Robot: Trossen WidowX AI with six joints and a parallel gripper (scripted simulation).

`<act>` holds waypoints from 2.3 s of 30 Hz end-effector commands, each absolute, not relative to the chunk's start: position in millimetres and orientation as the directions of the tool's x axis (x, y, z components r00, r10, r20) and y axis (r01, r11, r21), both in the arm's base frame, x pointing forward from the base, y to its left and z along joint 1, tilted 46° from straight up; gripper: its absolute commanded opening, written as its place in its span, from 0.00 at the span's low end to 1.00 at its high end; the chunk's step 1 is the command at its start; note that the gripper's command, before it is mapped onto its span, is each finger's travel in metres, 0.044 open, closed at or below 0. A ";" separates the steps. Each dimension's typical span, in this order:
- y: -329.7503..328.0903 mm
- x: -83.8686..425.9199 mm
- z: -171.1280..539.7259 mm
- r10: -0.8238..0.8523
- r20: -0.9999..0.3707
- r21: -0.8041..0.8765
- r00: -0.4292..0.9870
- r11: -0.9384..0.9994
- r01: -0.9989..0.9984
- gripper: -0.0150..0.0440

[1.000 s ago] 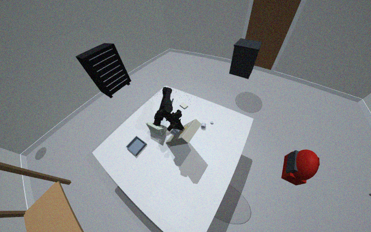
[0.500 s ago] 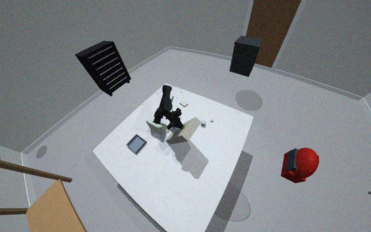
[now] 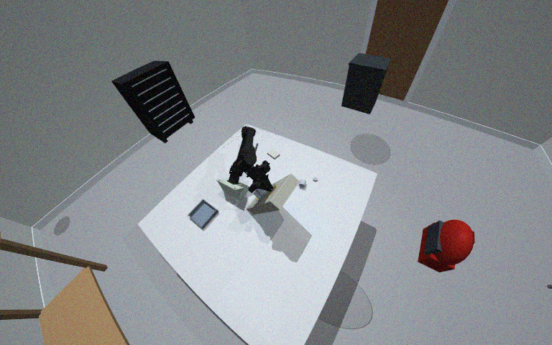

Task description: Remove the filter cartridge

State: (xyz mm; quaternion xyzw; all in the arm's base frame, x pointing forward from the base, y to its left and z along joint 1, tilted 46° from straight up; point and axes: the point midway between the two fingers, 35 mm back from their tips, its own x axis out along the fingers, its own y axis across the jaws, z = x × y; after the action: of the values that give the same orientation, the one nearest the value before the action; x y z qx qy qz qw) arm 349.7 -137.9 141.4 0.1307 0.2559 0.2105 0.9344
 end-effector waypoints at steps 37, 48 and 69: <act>-137.0 351.9 139.2 0.458 -0.427 0.356 0.780 0.878 -0.320 0.42; -137.1 352.1 139.5 0.458 -0.427 0.356 0.780 0.878 -0.320 0.42; -132.9 359.3 135.9 0.458 -0.427 0.356 0.780 0.878 -0.320 0.42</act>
State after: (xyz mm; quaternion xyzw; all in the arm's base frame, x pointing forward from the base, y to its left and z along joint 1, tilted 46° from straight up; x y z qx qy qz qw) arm 357.4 -134.5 139.3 0.1302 0.2551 0.2098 0.9349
